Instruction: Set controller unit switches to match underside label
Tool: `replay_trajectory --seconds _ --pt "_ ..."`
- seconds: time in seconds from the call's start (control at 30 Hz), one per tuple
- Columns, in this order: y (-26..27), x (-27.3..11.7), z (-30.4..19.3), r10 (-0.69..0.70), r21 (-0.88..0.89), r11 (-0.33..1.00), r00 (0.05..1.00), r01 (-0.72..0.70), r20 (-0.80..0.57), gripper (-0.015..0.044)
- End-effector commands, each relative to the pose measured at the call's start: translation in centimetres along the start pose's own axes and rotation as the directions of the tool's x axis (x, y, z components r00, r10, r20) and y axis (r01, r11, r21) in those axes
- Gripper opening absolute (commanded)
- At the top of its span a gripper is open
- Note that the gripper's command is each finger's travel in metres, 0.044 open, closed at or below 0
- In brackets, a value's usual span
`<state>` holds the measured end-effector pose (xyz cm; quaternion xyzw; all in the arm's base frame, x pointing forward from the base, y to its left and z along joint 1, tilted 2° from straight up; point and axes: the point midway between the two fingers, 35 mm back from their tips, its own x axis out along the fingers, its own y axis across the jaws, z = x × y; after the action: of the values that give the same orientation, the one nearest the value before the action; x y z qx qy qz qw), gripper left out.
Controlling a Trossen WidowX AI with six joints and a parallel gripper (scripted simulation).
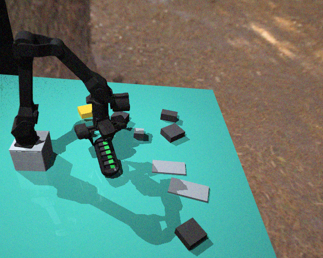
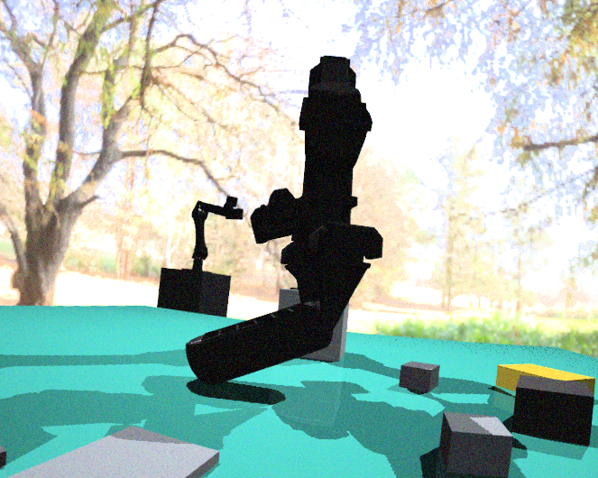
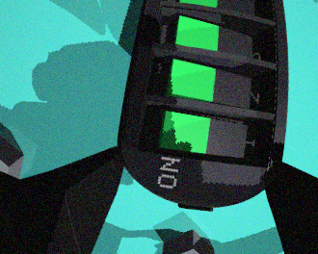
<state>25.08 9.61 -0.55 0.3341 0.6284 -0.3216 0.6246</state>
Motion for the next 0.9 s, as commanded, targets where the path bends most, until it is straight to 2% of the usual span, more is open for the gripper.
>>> replay_trajectory --seconds 0.0,0.87 --pt "-0.4 0.7 0.3 -0.017 0.015 1.000 1.000 0.017 0.010 0.0338" --pt "-0.4 2.5 -0.6 -0.017 0.015 1.000 1.000 0.017 0.009 0.0338"
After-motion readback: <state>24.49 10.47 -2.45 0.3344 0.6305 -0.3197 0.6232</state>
